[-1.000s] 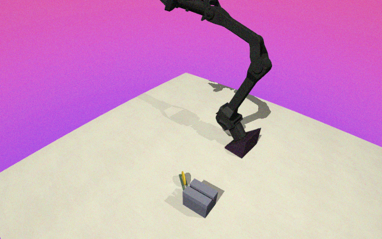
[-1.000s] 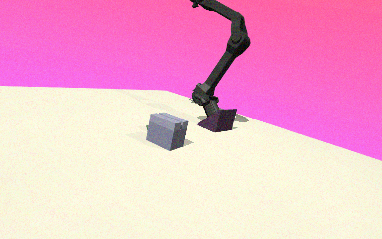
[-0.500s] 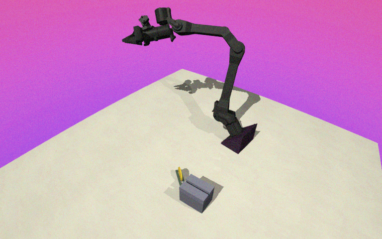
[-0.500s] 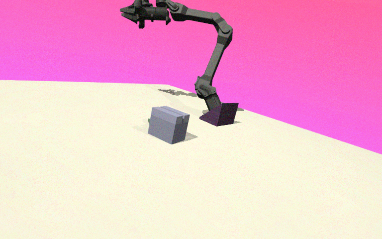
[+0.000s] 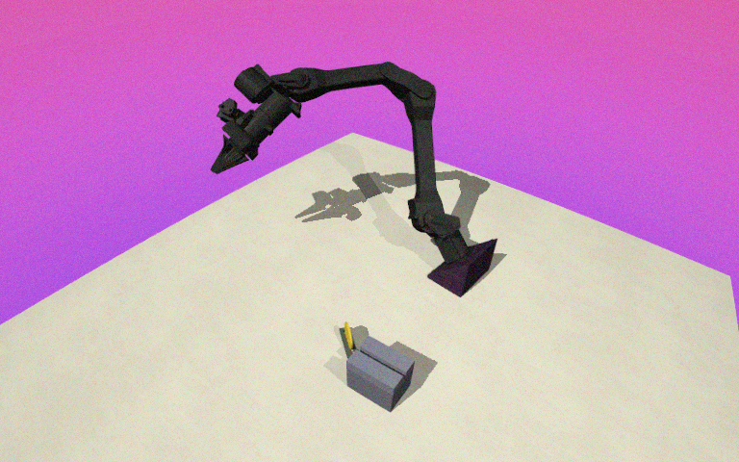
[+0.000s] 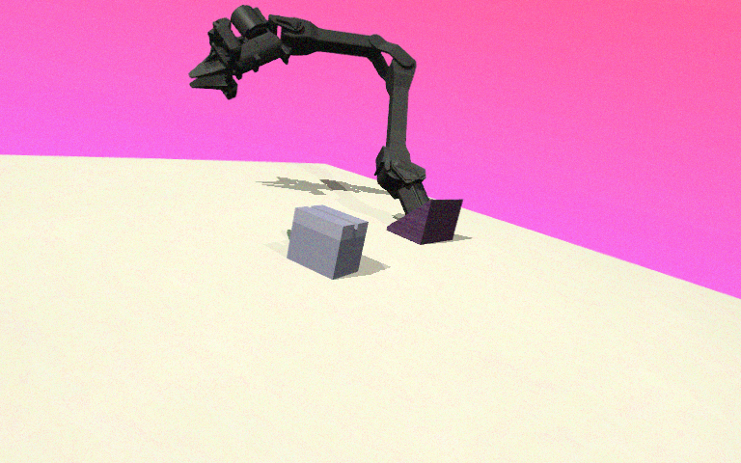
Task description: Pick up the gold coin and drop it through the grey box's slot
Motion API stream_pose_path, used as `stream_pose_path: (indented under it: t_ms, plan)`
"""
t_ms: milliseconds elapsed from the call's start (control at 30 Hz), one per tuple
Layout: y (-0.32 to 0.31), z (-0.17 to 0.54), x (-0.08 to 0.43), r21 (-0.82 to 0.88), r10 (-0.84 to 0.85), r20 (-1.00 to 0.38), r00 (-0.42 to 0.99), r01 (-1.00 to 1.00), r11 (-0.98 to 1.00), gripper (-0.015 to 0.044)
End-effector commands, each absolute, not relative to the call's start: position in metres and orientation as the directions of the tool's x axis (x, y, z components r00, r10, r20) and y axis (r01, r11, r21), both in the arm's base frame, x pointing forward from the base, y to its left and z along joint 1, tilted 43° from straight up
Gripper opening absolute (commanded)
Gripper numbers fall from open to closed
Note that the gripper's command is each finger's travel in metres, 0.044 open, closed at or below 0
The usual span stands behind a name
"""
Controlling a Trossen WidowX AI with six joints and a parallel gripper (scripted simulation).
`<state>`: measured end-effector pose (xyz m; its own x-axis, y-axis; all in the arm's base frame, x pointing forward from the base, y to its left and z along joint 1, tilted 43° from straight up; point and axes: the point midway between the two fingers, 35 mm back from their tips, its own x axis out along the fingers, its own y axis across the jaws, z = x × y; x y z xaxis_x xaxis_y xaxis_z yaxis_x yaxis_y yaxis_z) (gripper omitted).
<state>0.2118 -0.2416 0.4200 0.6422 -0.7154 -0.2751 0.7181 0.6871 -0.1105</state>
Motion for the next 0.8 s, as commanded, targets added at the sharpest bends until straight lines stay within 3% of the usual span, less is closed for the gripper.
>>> stream_pose_path:
  t_ms: [0, 233, 400, 567, 767]
  plan:
    - [-0.238, 0.373, 0.243, -0.154, -0.649, -0.436, 0.623, 0.659, 0.736, 0.0161]
    - [-0.196, 0.272, 0.298, -0.302, -0.49, -0.733, 0.472, 0.42, 0.856, 0.0161]
    - [-0.151, 0.202, 0.317, -0.408, -0.429, -0.871, 0.24, 0.134, 0.903, 0.0161]
    - [-0.102, 0.149, 0.317, -0.453, -0.466, -0.885, -0.005, -0.228, 0.862, 0.0161]
    - [-0.047, 0.106, 0.304, -0.37, -0.643, -0.739, -0.201, -0.676, 0.637, 0.0161]
